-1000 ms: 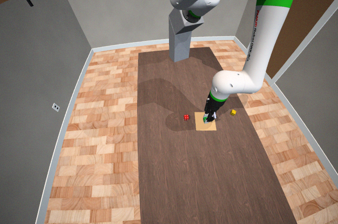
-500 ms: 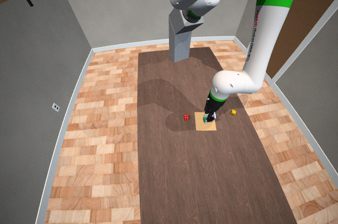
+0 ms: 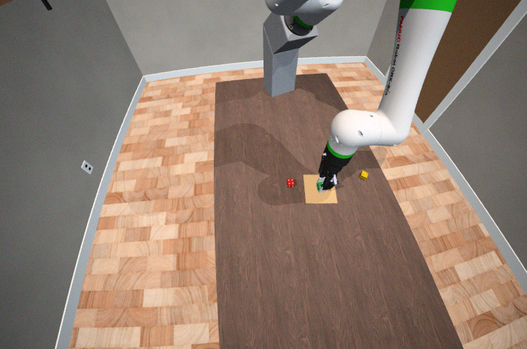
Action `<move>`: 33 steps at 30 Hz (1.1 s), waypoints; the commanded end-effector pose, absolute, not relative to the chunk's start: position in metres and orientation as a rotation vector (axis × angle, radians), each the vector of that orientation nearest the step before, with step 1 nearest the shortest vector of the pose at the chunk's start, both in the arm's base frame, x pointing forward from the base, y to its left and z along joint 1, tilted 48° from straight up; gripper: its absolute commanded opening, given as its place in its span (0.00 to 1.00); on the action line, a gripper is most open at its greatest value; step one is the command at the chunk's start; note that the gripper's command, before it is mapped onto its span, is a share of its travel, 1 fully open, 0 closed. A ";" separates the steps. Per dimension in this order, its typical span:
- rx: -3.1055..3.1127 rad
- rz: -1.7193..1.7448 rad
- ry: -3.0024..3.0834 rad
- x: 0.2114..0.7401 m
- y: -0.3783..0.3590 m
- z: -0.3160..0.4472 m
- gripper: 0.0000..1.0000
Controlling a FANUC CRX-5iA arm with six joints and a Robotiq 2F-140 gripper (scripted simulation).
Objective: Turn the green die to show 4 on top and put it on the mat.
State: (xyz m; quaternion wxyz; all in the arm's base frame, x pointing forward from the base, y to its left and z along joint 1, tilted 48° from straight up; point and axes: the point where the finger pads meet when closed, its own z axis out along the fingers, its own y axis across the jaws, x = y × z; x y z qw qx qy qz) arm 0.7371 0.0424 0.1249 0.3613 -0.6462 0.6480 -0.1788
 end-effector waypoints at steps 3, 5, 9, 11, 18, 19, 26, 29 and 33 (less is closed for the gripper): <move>-1.665 -0.461 1.669 0.737 0.042 0.125 0.24; -1.665 -0.461 1.669 0.737 0.042 0.125 0.24; -1.665 -0.461 1.669 0.737 0.042 0.125 0.24; -1.665 -0.461 1.669 0.737 0.042 0.125 0.24; -1.665 -0.461 1.669 0.738 0.042 0.125 0.24; -1.665 -0.461 1.669 0.738 0.042 0.124 0.24; -1.665 -0.461 1.669 0.739 0.043 0.123 0.24; -1.665 -0.461 1.669 0.740 0.043 0.123 0.24; -1.665 -0.461 1.669 0.740 0.043 0.122 0.24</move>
